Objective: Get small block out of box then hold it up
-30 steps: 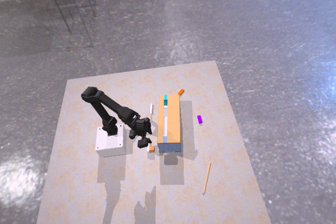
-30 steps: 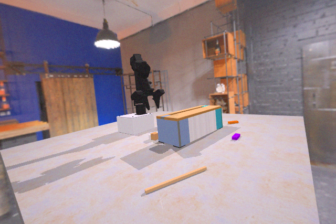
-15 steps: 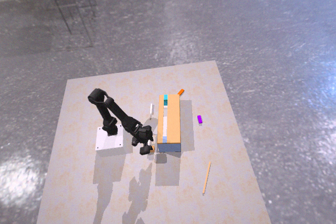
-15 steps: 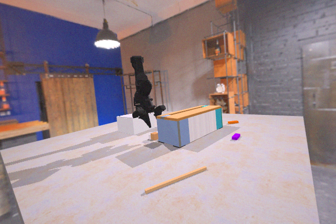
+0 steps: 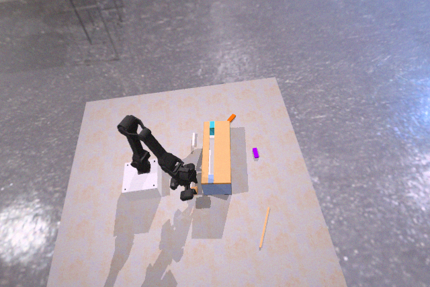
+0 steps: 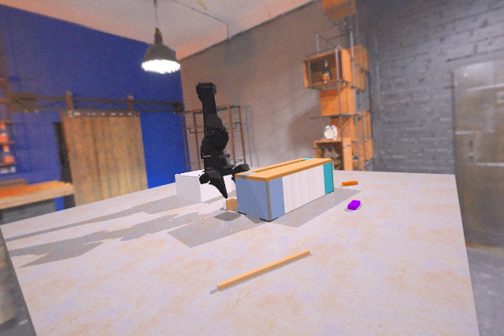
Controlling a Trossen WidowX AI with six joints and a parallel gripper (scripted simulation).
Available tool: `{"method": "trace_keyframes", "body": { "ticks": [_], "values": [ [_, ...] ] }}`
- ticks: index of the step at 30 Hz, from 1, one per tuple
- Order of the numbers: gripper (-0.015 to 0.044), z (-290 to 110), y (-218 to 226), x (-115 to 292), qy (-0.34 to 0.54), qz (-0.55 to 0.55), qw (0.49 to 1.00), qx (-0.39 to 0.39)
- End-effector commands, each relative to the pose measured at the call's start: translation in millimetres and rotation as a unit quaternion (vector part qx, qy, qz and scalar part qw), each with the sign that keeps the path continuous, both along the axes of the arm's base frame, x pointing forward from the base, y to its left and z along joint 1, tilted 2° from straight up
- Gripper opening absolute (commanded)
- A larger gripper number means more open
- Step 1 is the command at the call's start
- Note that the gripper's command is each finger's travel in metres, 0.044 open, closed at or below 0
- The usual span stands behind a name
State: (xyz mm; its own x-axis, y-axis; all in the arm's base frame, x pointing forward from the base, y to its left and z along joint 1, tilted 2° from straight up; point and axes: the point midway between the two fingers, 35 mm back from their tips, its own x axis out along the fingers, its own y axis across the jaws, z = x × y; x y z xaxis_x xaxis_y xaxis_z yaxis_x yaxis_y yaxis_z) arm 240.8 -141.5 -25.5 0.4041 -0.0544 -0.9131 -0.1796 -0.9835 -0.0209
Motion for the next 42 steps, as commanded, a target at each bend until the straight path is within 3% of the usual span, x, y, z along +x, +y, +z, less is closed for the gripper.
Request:
{"method": "trace_keyframes", "body": {
  "ticks": [1, 23, 31, 33, 35, 42],
  "values": [
    [0.0285, -6, 0, 0, -0.001, -0.002, 1.0, 0.002],
    [0.0285, -39, 2, 0, 0.0, -0.002, 1.0, 0.002],
    [0.0075, -39, 2, 0, 0.0, -0.002, 1.0, 0.002],
    [0.0062, -39, 2, 0, 0.0, -0.002, 1.0, 0.002],
    [0.0009, -36, 2, 0, 0.0, -0.002, 1.0, 0.002],
    [0.0, -10, 0, 2, 0.0, -0.001, 1.0, 0.002]
  ]
}}
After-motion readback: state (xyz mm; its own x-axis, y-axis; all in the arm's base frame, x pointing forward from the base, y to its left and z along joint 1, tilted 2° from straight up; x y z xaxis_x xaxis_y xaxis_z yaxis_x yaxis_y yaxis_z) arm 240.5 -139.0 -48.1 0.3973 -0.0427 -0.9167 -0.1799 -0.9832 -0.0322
